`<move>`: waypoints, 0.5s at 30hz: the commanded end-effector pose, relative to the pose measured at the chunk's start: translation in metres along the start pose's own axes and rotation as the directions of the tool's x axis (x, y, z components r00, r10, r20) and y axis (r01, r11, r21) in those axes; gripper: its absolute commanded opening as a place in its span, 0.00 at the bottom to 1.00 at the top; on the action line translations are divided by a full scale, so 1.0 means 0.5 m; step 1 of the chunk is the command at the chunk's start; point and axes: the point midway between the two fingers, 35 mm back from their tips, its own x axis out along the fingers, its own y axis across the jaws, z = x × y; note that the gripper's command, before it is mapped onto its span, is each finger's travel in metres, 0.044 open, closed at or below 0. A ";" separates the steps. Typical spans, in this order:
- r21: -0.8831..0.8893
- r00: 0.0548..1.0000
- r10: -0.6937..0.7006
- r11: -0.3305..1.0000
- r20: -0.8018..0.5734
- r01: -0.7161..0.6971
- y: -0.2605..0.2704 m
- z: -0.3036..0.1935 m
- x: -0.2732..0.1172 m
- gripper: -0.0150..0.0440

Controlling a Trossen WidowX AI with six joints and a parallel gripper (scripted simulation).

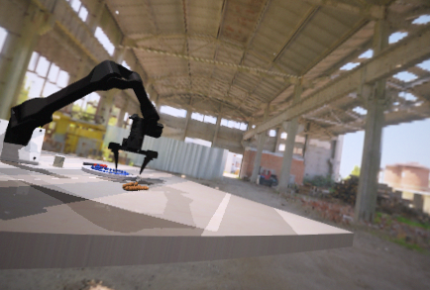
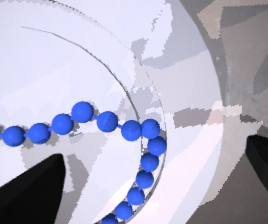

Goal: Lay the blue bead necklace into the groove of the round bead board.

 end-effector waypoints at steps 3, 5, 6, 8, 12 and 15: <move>0.005 1.000 0.000 1.000 0.001 0.000 0.000 0.000 -0.002 1.00; 0.005 1.000 0.000 1.000 0.001 0.000 0.000 0.000 -0.002 1.00; 0.005 1.000 0.000 1.000 0.001 0.000 0.000 0.000 -0.002 1.00; 0.005 1.000 0.000 1.000 0.001 0.000 0.000 0.000 -0.002 1.00; 0.005 1.000 0.000 1.000 0.001 0.000 0.000 0.000 -0.002 1.00; 0.140 1.000 0.000 0.990 0.001 -0.001 0.001 0.001 -0.006 0.87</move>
